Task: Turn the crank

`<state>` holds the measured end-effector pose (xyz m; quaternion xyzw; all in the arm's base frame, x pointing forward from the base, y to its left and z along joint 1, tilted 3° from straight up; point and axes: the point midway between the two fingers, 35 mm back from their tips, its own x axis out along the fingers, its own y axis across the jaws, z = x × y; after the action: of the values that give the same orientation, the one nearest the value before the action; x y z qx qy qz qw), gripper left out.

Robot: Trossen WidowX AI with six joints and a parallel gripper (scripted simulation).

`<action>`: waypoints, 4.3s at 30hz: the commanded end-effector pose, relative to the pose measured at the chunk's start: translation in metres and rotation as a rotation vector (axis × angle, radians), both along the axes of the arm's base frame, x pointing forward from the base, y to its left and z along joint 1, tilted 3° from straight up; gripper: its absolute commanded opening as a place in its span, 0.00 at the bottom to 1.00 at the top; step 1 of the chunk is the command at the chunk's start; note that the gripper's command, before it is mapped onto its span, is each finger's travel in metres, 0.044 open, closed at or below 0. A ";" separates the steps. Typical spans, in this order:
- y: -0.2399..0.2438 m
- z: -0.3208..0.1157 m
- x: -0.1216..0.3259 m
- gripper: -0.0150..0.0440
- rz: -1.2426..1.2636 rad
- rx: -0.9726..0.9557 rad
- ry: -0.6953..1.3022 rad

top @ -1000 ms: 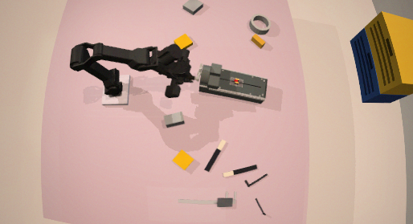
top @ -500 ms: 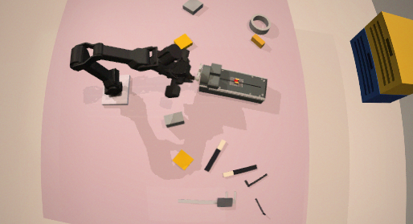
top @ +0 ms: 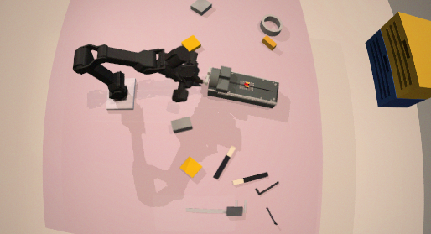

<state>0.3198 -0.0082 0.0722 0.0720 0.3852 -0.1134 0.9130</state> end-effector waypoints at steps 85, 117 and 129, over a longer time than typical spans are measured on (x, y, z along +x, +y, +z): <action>-0.028 0.099 0.130 1.00 0.233 0.051 0.074; -0.028 0.099 0.130 1.00 0.231 0.050 0.072; -0.021 0.128 0.101 1.00 0.178 0.036 0.065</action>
<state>0.4372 -0.0337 0.1969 0.0481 0.4214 -0.0144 0.9055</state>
